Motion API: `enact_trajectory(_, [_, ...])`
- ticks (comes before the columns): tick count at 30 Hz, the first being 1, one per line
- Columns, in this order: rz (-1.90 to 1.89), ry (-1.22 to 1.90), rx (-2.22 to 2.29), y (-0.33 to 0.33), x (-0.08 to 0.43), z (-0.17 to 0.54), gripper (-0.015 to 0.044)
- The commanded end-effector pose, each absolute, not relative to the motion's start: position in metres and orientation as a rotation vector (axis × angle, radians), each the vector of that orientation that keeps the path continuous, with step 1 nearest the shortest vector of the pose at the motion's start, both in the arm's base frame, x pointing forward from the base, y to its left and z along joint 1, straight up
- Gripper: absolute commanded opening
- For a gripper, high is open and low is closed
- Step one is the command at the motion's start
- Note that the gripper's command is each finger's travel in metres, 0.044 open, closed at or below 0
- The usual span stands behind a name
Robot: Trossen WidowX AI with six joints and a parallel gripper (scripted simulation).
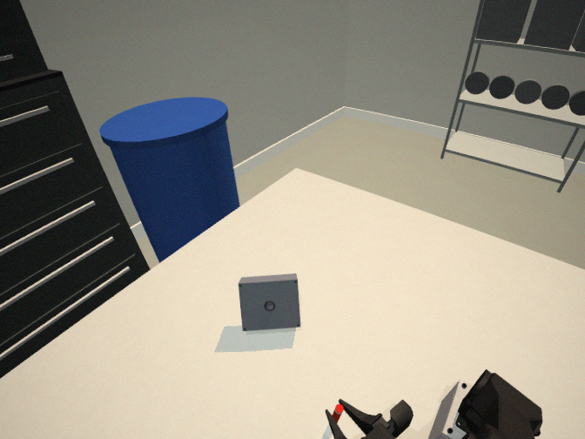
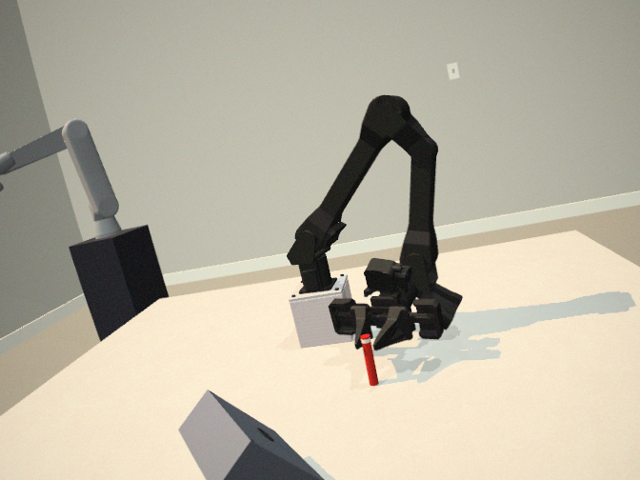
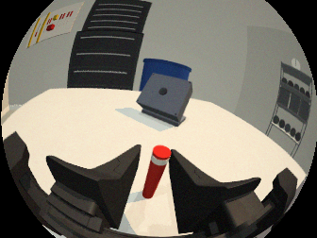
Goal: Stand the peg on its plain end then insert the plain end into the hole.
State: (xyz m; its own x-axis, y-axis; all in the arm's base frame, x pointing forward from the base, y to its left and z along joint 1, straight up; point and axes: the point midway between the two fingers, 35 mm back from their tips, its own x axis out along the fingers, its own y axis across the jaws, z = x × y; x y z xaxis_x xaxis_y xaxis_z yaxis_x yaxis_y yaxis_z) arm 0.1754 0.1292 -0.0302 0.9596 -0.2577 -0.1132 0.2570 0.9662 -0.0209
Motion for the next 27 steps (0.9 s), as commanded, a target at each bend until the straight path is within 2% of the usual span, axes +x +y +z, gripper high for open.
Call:
enact_trajectory(1, [-0.261,0.116,-0.010,0.1291,0.1755,-0.0301,0.0130])
enact_trajectory(22, [-0.261,0.116,-0.010,0.1291,0.1755,-0.0301,0.0130])
enact_trajectory(27, [-0.261,0.116,-0.010,0.1291,0.1755,-0.0301,0.0261])
